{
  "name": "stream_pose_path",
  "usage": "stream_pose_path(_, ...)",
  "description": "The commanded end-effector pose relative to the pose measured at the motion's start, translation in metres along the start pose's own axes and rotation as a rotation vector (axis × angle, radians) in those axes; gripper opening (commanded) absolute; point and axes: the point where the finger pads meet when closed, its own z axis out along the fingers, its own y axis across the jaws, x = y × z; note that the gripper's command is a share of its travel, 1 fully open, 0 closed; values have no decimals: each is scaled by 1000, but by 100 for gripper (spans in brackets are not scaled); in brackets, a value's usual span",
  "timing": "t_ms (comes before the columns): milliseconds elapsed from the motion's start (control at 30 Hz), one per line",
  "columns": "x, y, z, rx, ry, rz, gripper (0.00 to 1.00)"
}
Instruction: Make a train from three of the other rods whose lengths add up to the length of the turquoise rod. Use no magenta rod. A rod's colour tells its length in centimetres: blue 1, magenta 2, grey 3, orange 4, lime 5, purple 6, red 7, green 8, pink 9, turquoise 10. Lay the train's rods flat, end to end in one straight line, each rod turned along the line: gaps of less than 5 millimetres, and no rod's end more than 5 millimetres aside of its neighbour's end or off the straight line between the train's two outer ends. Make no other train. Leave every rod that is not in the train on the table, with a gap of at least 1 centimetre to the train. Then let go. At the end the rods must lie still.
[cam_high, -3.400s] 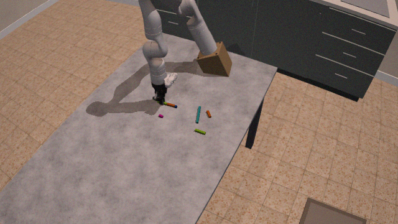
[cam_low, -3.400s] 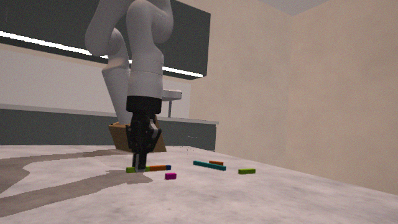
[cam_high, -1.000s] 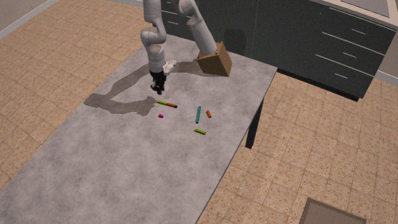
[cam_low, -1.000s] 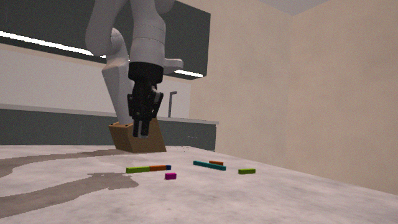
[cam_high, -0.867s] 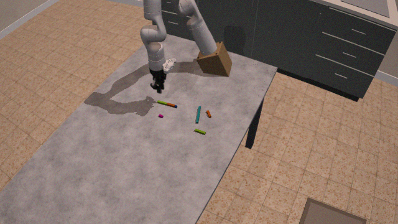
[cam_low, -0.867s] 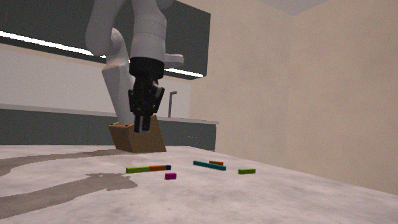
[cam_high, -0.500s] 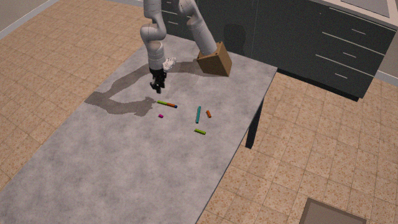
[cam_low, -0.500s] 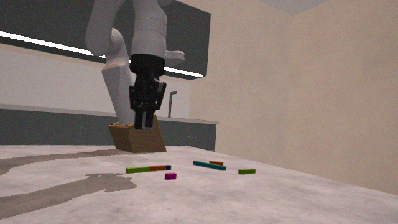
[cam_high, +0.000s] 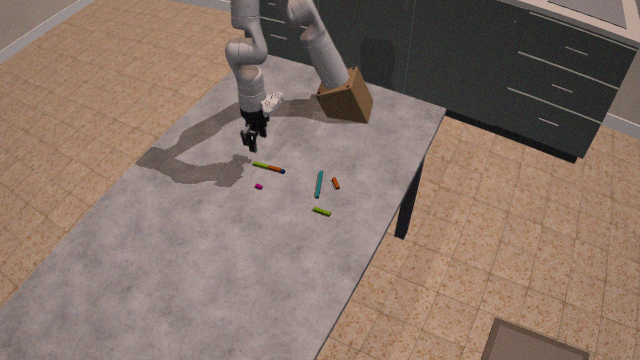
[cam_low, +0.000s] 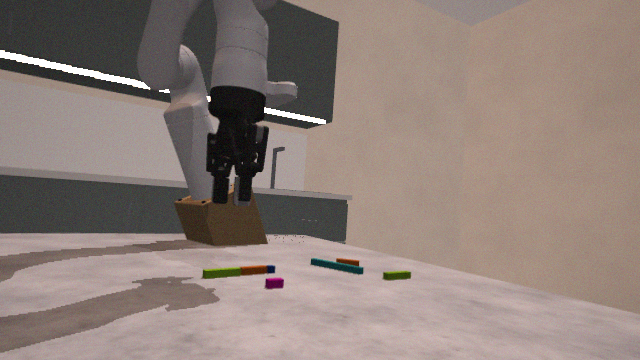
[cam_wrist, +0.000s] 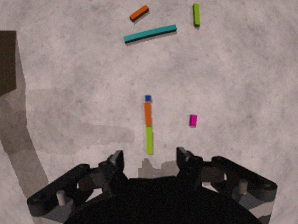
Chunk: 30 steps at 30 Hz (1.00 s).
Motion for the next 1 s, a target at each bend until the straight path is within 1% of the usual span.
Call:
stream_pose_path(0, -1, 2, -2, -2, -1, 14, 100)
stream_pose_path(100, 0, 2, -4, -4, -1, 12, 100)
stream_pose_path(233, 0, 3, -14, -6, -2, 11, 100)
stream_pose_path(367, -1, 3, -29, -6, -2, 12, 100)
stream_pose_path(533, -1, 3, -53, -6, -2, 11, 100)
stream_pose_path(600, -1, 3, -53, -6, -2, 11, 100)
stream_pose_path(800, 0, 3, -78, -6, -2, 9, 100)
stream_pose_path(967, 0, 3, -90, -6, -2, 10, 100)
